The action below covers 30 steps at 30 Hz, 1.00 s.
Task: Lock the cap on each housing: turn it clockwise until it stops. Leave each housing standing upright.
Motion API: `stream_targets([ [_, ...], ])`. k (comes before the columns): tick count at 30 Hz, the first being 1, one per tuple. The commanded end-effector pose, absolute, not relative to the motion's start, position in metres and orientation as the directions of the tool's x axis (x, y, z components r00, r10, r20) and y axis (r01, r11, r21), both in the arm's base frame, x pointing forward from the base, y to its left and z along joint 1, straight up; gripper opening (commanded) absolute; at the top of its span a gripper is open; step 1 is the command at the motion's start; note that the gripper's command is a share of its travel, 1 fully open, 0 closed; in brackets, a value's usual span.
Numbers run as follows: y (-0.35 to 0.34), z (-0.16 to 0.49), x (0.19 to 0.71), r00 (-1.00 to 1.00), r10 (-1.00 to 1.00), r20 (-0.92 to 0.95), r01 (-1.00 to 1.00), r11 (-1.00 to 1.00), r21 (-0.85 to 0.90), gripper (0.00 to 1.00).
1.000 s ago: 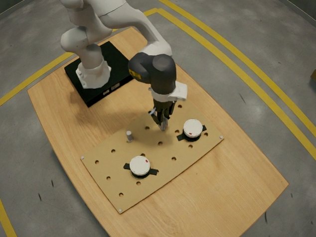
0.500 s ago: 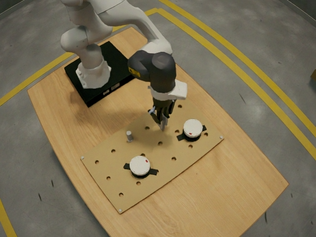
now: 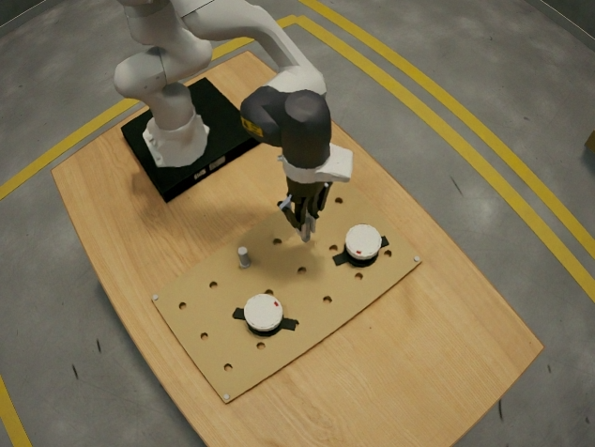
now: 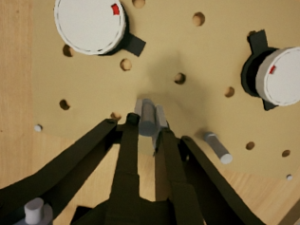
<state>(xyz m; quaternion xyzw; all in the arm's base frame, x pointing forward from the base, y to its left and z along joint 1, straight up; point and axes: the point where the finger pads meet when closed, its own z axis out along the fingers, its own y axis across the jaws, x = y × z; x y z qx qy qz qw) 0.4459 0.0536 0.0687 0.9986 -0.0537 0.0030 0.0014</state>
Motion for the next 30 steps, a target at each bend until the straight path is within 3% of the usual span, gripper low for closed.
stream_targets([
  [1,0.056,0.077,0.445,0.996,-0.089,0.000,-0.089,-0.996,0.000,0.10],
  [30,0.056,0.128,0.445,0.996,-0.089,0.000,-0.089,-0.996,0.000,0.10],
])
